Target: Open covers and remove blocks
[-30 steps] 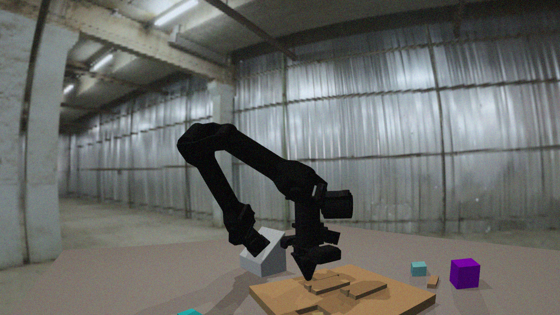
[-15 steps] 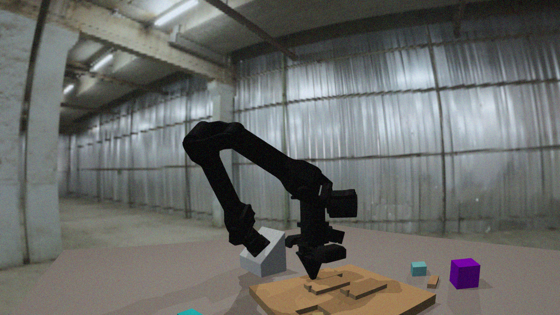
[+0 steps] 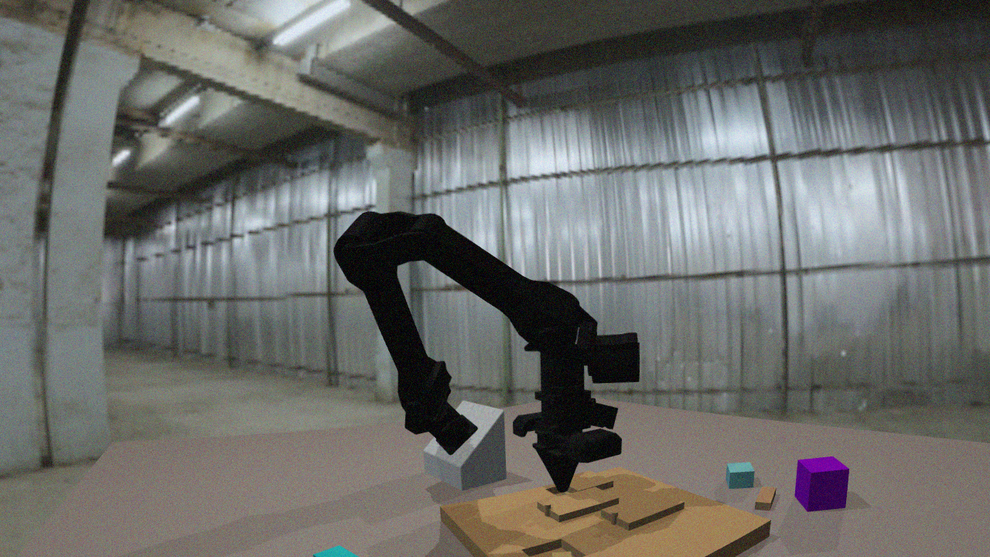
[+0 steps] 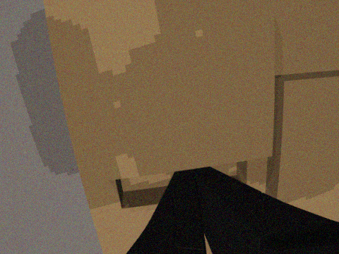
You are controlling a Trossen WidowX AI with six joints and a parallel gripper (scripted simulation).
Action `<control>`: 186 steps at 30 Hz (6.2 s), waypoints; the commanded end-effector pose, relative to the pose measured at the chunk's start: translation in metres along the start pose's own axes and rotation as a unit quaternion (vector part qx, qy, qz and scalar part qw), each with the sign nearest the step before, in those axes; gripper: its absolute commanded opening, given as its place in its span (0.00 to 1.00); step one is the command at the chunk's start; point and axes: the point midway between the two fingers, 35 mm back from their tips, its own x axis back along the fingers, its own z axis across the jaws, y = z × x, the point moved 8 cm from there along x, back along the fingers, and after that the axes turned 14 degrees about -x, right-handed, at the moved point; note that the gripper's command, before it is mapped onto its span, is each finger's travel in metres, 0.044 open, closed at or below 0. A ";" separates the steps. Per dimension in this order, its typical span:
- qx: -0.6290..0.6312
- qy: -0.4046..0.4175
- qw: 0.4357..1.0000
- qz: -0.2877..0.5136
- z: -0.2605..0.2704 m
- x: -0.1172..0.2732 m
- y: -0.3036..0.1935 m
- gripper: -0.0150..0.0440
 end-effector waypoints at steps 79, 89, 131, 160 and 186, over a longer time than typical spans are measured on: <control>-0.004 0.001 1.000 -0.004 0.014 0.041 0.053 0.25; -0.001 0.000 1.000 -0.002 0.012 0.046 0.053 0.25; -0.006 -0.002 1.000 -0.003 -0.086 0.059 0.037 0.25; -0.006 -0.002 1.000 -0.003 -0.087 0.037 0.038 0.25; -0.006 -0.002 1.000 -0.002 -0.088 0.012 0.037 0.25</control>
